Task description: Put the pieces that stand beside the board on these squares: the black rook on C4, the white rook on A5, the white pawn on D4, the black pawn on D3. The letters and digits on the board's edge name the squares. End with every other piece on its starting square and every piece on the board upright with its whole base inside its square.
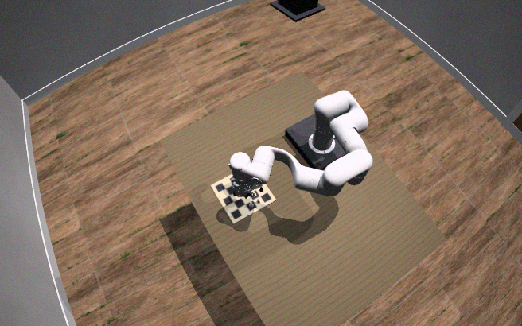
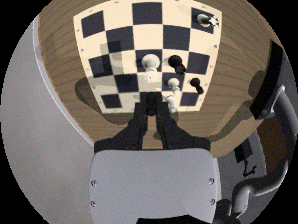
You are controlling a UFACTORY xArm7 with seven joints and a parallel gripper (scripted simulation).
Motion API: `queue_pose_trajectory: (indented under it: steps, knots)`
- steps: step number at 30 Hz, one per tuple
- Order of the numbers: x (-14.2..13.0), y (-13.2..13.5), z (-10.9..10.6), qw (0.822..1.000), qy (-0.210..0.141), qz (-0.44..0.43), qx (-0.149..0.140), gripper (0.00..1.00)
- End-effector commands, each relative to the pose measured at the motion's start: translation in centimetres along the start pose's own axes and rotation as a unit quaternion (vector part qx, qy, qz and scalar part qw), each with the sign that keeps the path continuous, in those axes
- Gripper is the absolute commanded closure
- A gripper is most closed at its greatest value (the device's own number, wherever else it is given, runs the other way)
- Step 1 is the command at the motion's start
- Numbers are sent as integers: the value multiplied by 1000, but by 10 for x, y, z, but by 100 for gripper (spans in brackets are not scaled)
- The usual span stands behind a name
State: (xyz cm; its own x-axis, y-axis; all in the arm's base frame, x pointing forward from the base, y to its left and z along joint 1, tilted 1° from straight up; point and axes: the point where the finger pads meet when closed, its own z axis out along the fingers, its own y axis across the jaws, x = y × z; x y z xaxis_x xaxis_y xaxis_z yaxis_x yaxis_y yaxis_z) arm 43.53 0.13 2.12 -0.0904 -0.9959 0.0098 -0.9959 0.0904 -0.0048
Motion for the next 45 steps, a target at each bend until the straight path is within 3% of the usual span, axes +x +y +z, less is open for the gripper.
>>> queue_pose_trajectory:
  steps: [1, 11, 45]
  knots:
    - [0, -2, 21, 1000, 0, 0, 3, 100]
    - [0, -3, 34, 1000, 0, 0, 3, 100]
    - [0, -3, 34, 1000, 0, 0, 3, 100]
